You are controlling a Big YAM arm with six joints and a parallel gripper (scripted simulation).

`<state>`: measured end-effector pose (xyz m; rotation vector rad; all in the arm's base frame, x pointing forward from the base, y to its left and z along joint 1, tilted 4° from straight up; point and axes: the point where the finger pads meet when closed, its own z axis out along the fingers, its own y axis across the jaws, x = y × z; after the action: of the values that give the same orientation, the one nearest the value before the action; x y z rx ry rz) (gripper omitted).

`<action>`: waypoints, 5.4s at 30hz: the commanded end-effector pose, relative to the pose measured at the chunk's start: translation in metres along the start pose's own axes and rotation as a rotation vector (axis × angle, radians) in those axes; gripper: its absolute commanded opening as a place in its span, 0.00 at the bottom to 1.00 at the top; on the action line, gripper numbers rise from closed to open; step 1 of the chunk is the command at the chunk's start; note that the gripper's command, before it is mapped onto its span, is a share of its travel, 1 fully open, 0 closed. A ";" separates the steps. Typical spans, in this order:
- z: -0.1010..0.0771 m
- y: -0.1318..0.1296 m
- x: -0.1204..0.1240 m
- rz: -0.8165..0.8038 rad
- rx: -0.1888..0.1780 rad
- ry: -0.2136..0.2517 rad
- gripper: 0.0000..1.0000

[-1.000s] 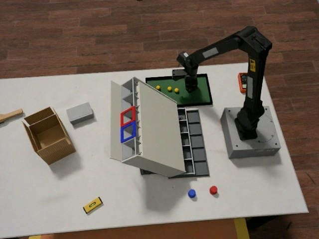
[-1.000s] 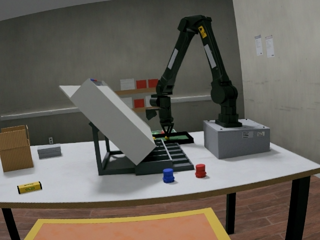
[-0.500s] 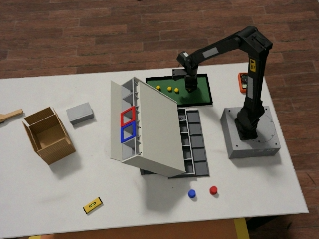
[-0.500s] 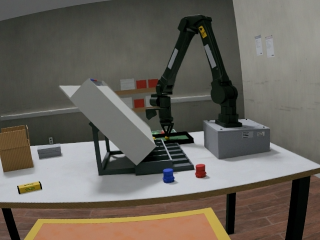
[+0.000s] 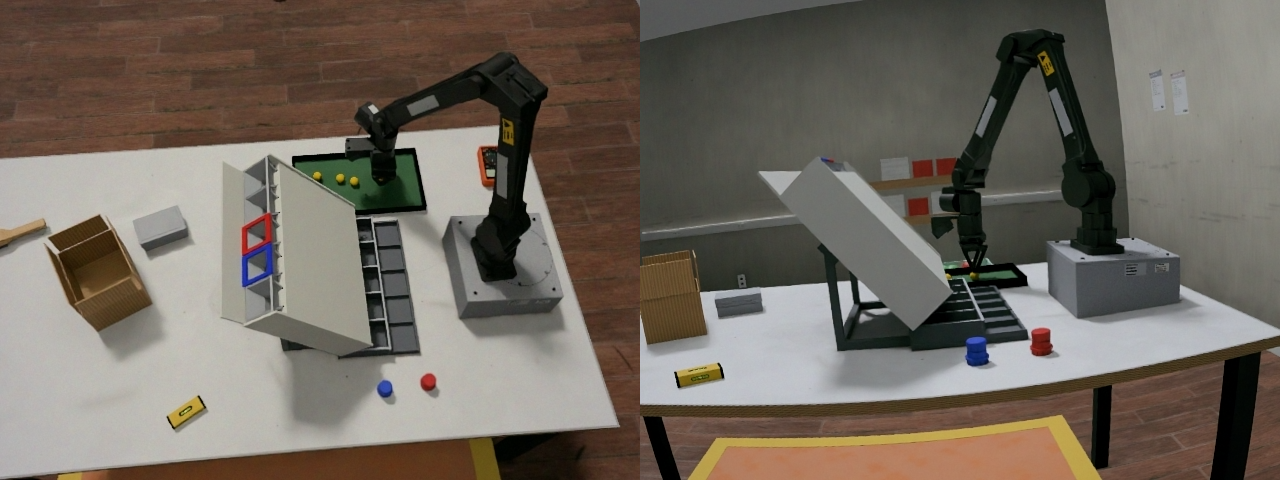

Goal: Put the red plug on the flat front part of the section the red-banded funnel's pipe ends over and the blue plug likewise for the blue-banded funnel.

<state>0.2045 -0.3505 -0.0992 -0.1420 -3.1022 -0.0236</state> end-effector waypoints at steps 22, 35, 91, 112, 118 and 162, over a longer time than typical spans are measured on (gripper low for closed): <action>0.020 -0.002 -0.001 0.000 0.008 -0.007 0.80; 0.029 0.002 0.002 -0.017 -0.015 0.015 0.80; 0.022 -0.001 -0.002 -0.012 -0.002 0.001 0.00; -0.035 -0.003 -0.003 -0.012 -0.002 0.001 0.00; -0.092 -0.004 -0.003 -0.012 -0.002 0.001 0.00; -0.121 -0.006 -0.004 -0.013 -0.043 0.030 0.00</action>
<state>0.1977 -0.3391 0.0128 -0.1218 -3.0550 -0.1296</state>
